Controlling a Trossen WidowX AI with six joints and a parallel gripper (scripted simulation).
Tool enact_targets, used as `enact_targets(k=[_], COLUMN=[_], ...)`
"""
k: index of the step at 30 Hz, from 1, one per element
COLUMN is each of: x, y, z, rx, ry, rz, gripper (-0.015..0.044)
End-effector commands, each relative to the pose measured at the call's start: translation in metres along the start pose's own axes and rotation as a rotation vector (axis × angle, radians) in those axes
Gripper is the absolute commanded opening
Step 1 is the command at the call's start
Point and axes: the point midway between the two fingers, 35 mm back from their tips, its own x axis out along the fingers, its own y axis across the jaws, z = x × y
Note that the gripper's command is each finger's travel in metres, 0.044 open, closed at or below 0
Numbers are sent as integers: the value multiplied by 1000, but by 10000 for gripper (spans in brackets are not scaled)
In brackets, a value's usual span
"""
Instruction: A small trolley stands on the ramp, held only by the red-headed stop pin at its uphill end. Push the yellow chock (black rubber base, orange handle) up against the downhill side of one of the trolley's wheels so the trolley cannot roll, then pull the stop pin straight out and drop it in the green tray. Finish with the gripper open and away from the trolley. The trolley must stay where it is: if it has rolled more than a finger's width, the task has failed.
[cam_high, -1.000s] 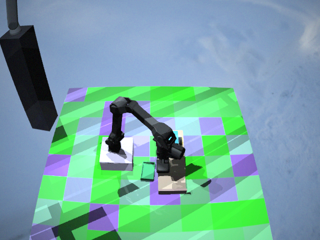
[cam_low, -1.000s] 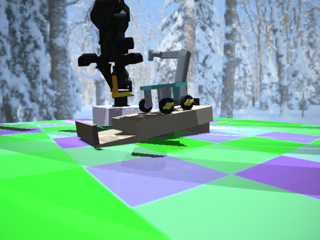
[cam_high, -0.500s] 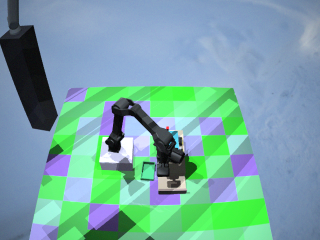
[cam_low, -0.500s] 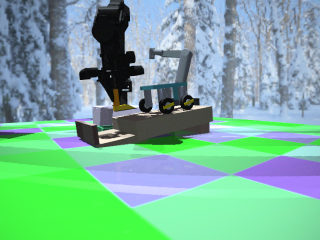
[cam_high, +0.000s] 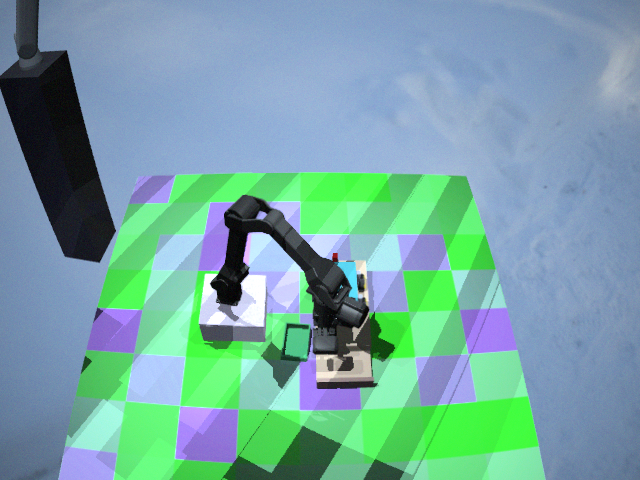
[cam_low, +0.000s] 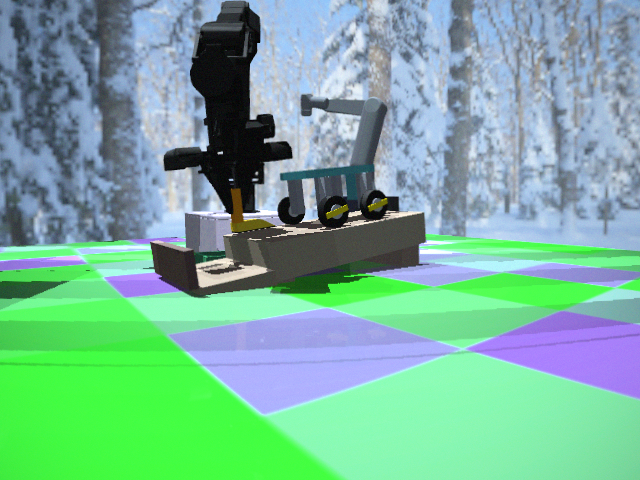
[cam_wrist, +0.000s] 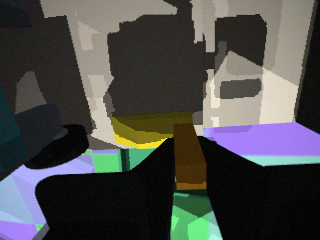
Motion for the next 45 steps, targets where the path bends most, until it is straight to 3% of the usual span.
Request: enact_targets(k=[1,33,40,45], x=[0,-4,-4,-10], y=[5,23,23,23], z=[0,4,4,5], rx=[2,0,0,1], ry=[0,-3,-3,-2], rz=[5,-2,-2,0], gripper=[0,0,184,190])
